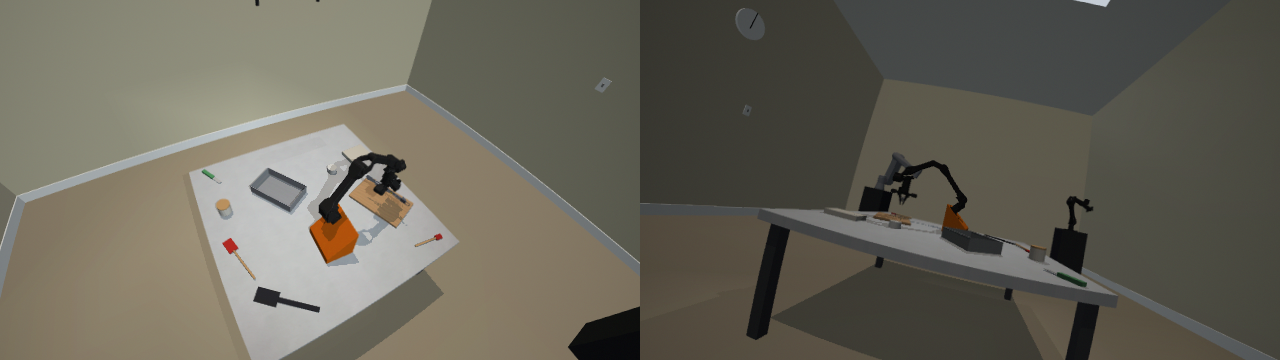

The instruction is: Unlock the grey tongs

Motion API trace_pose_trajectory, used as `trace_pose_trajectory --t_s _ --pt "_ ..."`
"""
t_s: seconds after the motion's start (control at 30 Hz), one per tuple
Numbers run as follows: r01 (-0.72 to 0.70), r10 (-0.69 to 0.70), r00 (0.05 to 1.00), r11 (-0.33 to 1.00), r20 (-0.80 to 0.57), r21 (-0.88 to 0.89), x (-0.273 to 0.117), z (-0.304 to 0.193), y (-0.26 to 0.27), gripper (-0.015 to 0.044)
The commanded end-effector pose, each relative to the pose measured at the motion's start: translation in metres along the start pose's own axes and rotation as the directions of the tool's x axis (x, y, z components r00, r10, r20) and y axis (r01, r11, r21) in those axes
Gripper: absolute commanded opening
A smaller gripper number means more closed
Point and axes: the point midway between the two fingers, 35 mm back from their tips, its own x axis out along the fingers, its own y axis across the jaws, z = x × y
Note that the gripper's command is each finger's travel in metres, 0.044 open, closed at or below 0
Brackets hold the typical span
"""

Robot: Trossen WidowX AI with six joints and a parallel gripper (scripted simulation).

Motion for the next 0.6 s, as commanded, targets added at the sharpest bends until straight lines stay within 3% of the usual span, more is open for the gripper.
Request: trace_pose_trajectory --t_s 0.0,0.57 --pt "0.004 -0.004 1.000 1.000 -0.003 0.004 0.008 -0.001 -0.001 -0.0150" --pt "0.003 -0.003 1.000 1.000 -0.003 0.004 0.035 -0.001 -0.002 -0.0150"
